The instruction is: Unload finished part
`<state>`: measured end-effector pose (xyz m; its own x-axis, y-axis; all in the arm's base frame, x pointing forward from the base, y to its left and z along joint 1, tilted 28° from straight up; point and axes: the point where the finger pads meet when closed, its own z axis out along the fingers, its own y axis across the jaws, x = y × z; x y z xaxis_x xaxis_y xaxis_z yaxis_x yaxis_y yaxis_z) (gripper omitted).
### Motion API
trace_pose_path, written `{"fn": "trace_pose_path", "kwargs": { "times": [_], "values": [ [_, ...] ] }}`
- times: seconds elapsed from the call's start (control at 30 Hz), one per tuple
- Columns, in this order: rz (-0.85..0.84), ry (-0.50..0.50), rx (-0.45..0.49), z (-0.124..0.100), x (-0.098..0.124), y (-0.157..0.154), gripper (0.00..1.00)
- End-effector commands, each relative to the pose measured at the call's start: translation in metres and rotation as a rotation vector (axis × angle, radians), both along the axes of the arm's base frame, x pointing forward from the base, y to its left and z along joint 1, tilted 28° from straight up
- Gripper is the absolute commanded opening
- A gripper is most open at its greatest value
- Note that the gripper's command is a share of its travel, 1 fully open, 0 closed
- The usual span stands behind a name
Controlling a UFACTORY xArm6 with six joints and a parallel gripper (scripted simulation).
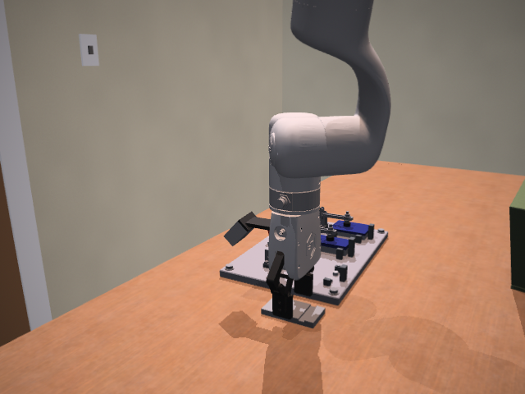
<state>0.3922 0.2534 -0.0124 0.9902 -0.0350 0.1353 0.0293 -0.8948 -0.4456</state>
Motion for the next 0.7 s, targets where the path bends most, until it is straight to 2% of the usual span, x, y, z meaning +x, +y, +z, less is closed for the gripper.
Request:
{"fn": "trace_pose_path", "kwargs": {
  "times": [0.0,0.17,0.67],
  "values": [
    [-0.001,-0.002,0.001,0.012,-0.001,-0.005,0.81],
    [-0.001,-0.002,0.001,0.021,-0.002,-0.010,0.81],
    [-0.001,-0.002,0.001,0.070,-0.010,-0.034,0.81]
  ]
}}
